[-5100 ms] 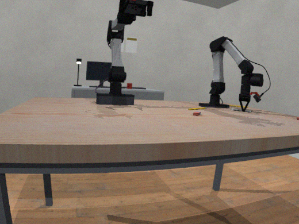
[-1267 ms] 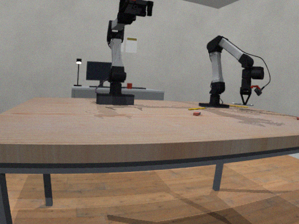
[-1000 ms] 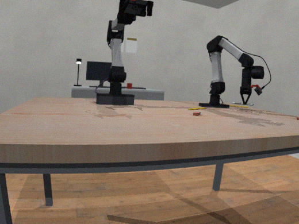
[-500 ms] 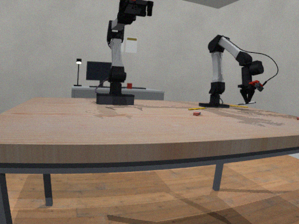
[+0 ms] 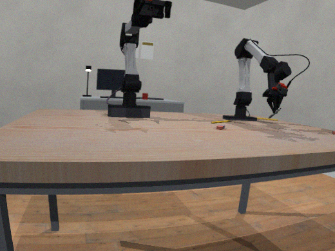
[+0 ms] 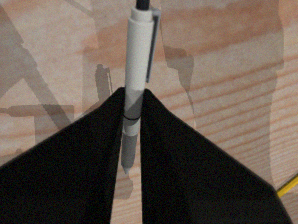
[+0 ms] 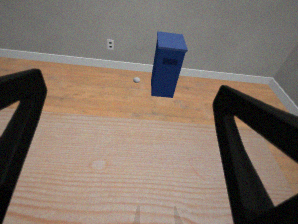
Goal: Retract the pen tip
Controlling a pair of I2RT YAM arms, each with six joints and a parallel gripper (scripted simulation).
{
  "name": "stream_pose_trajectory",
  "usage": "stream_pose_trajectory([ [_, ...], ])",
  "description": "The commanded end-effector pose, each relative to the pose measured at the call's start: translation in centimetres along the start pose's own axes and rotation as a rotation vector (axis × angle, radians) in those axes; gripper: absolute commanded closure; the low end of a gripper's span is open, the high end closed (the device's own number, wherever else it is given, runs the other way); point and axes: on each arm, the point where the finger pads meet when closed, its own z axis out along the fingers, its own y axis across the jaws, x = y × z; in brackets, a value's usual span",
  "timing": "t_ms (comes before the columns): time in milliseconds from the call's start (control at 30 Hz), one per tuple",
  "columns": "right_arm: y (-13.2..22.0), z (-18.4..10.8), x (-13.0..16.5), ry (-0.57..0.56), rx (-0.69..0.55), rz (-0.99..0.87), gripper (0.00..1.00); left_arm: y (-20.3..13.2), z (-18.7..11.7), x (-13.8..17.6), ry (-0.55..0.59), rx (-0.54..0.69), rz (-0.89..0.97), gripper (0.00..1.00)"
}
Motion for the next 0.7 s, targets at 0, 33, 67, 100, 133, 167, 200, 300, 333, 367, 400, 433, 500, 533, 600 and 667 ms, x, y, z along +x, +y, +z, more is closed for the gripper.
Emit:
stream_pose_trajectory([
  [0,0.1,-0.2,0.4,0.006,-0.008,-0.005,0.0,-1.5,0.5,-3.8,-0.109,0.04,0.193,0.89],
  [33,0.1,-0.2,0.4,0.006,-0.008,-0.005,0.0,-2.0,0.6,-4.3,-0.126,0.049,0.233,0.89],
  [67,0.1,-0.2,0.4,0.006,-0.008,-0.005,0.0,-2.6,0.7,-4.8,-0.141,0.056,0.271,0.89],
  [100,0.1,-0.2,0.4,0.005,-0.008,-0.005,0.0,-3.2,0.7,-5.3,-0.157,0.064,0.31,0.89],
  [133,0.1,-0.2,0.4,0.005,-0.008,-0.005,0.0,-3.2,0.7,-5.3,-0.157,0.064,0.31,0.89],
  [167,0.1,-0.2,0.4,0.005,-0.008,-0.005,0.0,-3.2,0.7,-5.3,-0.157,0.064,0.31,0.89],
  [200,0.1,-0.2,0.4,0.005,-0.008,-0.005,0.0,-3.4,0.7,-5.6,-0.167,0.063,0.336,0.89],
  [300,0.1,-0.2,0.4,0.005,-0.008,-0.005,0.0,-5.5,0.7,-7.0,-0.22,0.089,0.457,0.89],
  [333,0.1,-0.2,0.4,0.005,-0.008,-0.005,0.0,-6.2,0.7,-7.4,-0.236,0.096,0.494,0.89],
  [367,0.1,-0.2,0.4,0.005,-0.008,-0.005,0.0,-6.8,0.7,-7.8,-0.252,0.103,0.531,0.89],
  [400,0.1,-0.2,0.4,0.005,-0.008,-0.005,0.0,-7.5,0.6,-8.3,-0.273,0.11,0.57,0.89],
  [433,0.1,-0.2,0.4,0.006,-0.008,-0.005,0.0,-8.2,0.6,-8.7,-0.289,0.116,0.606,0.89],
  [500,0.1,-0.2,0.4,0.005,-0.008,-0.005,0.0,-9.5,0.5,-9.5,-0.325,0.128,0.68,0.89],
  [533,0.1,-0.2,0.4,0.005,-0.008,-0.005,0.0,-10.2,0.5,-9.8,-0.342,0.134,0.715,0.89],
  [600,0.1,-0.2,0.4,0.005,-0.008,-0.005,0.0,-11.5,0.4,-10.5,-0.378,0.146,0.787,0.89],
  [667,0.1,-0.2,0.4,0.005,-0.008,-0.005,0.0,-12.9,0.2,-11.0,-0.414,0.156,0.856,0.89],
])
